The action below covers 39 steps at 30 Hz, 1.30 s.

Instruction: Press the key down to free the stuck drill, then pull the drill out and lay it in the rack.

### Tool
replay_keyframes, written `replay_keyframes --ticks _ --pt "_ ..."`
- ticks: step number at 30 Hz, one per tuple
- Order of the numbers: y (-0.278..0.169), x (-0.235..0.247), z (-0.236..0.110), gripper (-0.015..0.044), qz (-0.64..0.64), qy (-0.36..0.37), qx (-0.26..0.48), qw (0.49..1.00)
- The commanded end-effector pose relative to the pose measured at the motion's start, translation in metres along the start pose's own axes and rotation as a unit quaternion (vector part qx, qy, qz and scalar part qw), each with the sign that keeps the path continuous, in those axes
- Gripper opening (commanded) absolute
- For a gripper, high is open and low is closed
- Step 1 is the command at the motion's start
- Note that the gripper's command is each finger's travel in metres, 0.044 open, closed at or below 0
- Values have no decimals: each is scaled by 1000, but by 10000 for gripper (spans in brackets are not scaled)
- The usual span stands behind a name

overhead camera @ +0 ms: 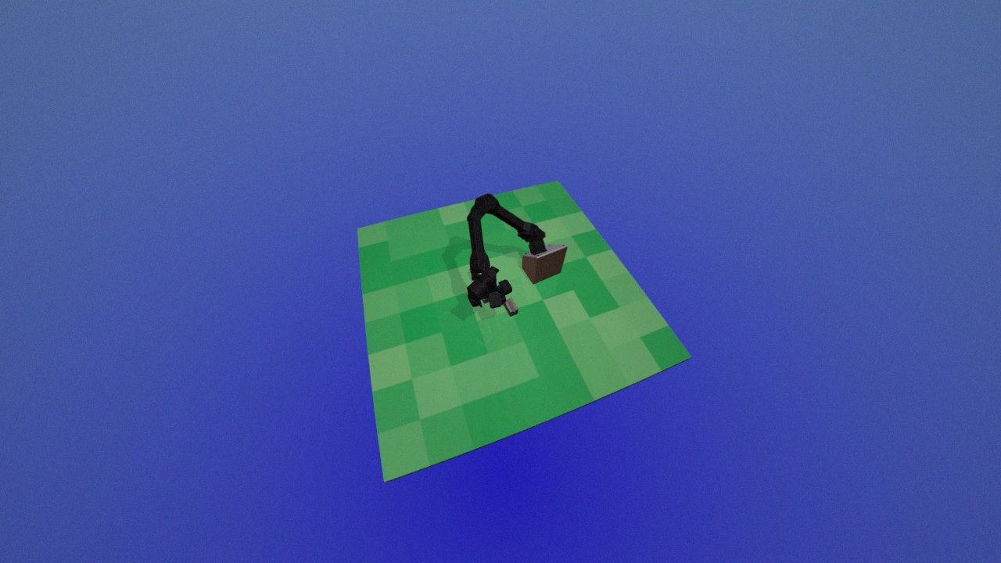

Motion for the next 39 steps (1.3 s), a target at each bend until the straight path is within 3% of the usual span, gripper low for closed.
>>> replay_keyframes --ticks 1,14,29,39 --pt "-2 2 8 440 -4 3 4 1000" --pt "-6 3 23 440 -4 3 5 1000" --pt "-6 2 20 46 0 2 2 1000" --pt "-4 2 20 0 -3 2 4 1000"
Point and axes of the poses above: the point midway between the two fingers, 35 mm back from their tips, its own z axis out along the fingers, its own x axis across the jaws, y = z × x, the point moved 2 cm from there along -z, back along the fingers, and after that the axes turned 2 degrees about -z, right-handed, at the moved point
